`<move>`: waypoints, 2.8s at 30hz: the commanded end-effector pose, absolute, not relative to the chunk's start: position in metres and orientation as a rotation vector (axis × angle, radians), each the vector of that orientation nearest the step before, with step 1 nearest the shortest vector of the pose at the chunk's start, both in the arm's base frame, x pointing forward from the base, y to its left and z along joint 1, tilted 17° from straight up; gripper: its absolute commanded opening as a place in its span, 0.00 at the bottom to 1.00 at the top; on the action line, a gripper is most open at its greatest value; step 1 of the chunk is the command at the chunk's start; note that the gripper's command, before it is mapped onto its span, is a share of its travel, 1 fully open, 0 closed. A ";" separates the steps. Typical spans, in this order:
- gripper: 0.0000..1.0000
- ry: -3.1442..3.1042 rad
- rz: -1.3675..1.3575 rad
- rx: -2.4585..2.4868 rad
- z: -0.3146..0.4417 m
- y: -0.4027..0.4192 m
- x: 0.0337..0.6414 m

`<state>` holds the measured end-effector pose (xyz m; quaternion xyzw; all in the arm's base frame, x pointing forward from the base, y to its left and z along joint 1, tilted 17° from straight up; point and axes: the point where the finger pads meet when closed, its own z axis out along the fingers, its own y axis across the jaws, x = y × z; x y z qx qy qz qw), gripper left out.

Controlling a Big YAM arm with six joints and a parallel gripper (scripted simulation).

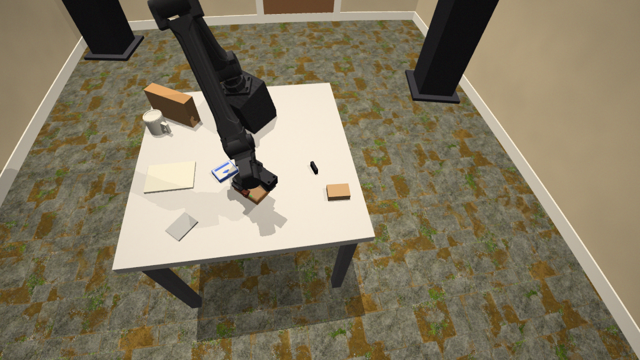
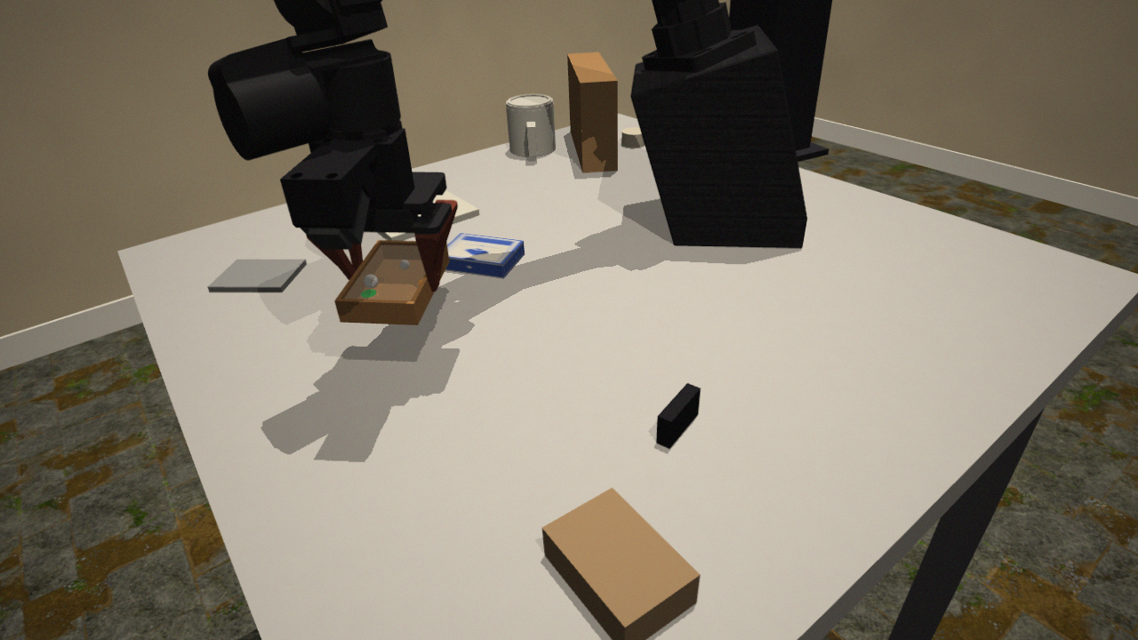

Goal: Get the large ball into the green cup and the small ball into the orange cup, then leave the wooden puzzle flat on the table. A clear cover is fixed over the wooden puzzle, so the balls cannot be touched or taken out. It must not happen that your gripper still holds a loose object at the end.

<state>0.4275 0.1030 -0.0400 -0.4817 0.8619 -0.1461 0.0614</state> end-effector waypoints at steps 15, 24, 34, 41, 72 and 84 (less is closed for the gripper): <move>0.70 2.580 -0.335 -1.456 -0.026 0.105 0.434; 0.70 2.566 -0.406 -1.449 -0.032 0.116 0.438; 0.70 2.531 -0.400 -1.423 -0.026 0.103 0.434; 0.70 2.594 -0.384 -1.439 -0.023 0.106 0.444; 0.70 2.543 -0.410 -1.426 -0.026 0.103 0.434; 0.70 2.595 -0.333 -1.455 -0.022 0.103 0.437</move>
